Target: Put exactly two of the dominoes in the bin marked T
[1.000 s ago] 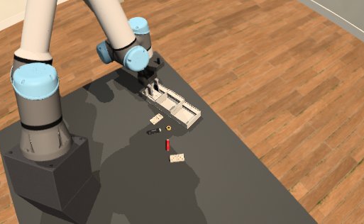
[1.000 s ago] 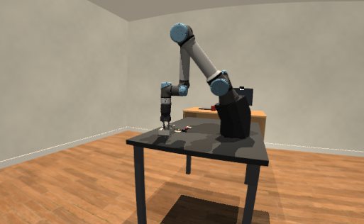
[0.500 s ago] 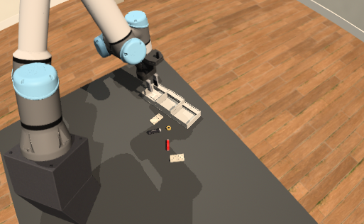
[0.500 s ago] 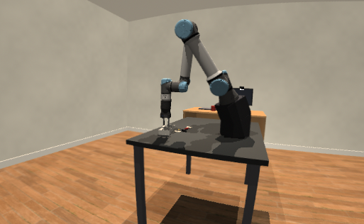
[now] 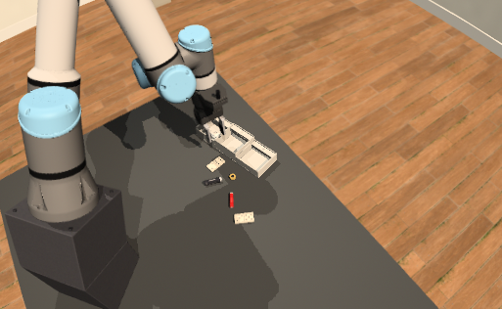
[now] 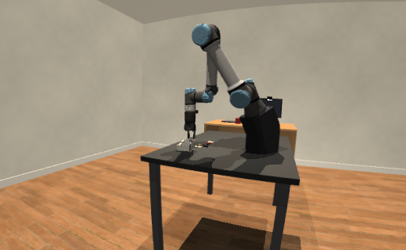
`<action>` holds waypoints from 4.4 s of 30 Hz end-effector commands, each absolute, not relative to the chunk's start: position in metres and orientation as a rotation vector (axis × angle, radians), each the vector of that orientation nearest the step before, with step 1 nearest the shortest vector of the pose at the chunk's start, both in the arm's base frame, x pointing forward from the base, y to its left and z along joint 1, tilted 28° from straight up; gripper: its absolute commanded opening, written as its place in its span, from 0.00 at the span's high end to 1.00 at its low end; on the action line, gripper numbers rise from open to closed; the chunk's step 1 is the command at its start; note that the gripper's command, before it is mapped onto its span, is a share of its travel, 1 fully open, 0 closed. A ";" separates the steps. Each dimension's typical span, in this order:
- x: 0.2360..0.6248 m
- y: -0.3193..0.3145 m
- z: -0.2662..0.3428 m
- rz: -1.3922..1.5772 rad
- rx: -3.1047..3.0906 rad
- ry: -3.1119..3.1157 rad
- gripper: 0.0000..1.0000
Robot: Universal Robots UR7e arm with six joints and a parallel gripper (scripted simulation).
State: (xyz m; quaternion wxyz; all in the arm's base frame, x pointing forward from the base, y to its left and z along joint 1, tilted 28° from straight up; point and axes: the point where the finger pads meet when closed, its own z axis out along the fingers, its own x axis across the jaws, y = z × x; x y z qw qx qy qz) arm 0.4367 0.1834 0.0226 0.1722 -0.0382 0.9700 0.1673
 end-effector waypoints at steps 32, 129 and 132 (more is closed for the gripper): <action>0.410 -0.042 -0.073 0.690 1.336 2.602 0.21; 0.429 -0.024 -0.123 0.769 2.625 1.751 0.21; 0.431 -0.022 -0.126 0.769 2.625 1.751 0.21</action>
